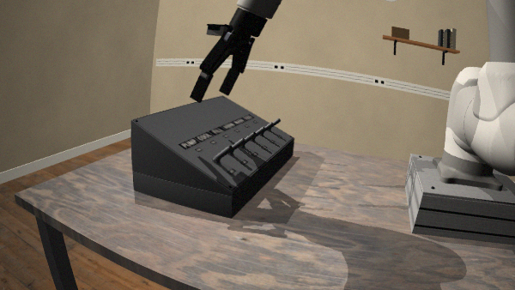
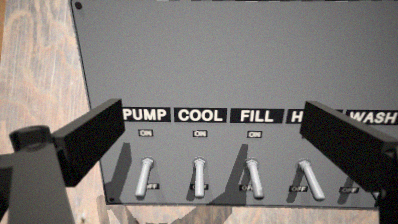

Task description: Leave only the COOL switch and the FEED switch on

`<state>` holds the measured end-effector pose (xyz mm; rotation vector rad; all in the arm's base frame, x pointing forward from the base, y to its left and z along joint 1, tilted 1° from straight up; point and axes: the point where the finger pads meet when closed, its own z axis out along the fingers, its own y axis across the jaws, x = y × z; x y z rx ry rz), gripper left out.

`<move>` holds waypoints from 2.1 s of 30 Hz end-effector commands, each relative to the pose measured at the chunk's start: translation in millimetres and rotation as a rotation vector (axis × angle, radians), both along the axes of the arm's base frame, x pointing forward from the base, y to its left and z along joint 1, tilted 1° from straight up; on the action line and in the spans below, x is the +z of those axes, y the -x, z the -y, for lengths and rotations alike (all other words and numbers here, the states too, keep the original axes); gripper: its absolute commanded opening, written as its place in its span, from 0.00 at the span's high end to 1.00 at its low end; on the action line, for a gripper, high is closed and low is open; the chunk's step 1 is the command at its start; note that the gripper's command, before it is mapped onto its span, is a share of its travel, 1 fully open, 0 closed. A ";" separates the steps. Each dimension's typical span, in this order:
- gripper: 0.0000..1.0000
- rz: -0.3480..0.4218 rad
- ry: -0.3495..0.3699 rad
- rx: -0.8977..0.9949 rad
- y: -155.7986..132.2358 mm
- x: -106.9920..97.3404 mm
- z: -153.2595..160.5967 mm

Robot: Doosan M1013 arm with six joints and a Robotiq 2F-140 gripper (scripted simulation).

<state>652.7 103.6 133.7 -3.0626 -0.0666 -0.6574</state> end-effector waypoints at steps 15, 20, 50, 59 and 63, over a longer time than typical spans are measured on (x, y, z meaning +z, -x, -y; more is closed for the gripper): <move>0.00 0.001 0.000 0.000 -0.3 0.6 -0.1; 0.00 0.001 0.000 0.000 -0.3 0.6 -0.1; 0.00 0.001 0.000 0.000 -3.3 0.7 68.0; 0.00 0.001 0.000 0.000 -3.4 0.7 71.8; 0.00 0.001 0.000 0.000 -3.4 0.7 71.8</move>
